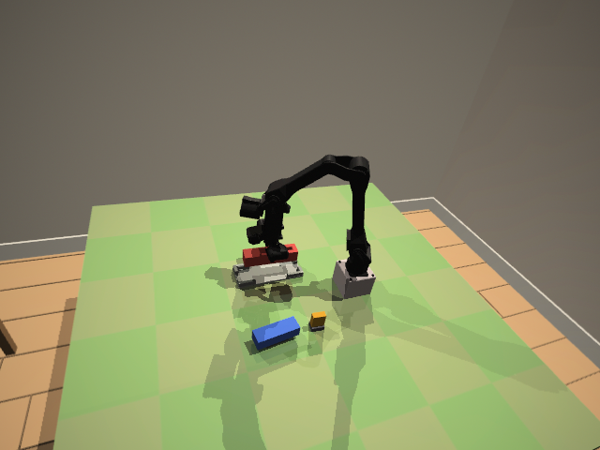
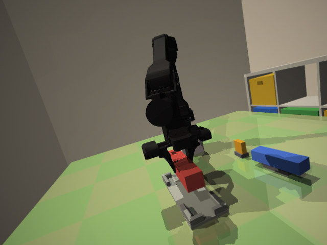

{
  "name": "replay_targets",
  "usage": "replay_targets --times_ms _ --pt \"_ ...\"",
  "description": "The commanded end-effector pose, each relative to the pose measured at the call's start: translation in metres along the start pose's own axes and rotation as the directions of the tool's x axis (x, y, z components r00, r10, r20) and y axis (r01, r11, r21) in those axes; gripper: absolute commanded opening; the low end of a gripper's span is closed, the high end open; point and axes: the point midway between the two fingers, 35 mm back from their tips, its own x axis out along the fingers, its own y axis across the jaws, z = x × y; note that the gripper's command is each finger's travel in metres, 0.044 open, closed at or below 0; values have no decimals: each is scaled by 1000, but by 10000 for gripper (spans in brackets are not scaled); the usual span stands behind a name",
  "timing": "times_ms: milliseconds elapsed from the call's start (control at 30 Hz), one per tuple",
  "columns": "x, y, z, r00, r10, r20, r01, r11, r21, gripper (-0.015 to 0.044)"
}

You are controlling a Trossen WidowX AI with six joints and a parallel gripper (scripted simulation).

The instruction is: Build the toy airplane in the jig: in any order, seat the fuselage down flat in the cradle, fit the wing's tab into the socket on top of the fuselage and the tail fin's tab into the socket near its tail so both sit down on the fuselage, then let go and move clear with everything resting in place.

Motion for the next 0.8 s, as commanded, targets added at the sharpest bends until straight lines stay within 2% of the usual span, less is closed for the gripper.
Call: replay_targets --times_ms 0,167,767 --pt "2 -3 -1 1000 -2 -3 2 1000 -8 79" --pt "2 -3 -1 1000 -2 -3 2 1000 -8 195" --pt "7 -4 -1 1000 -2 -3 2 1000 -8 195"
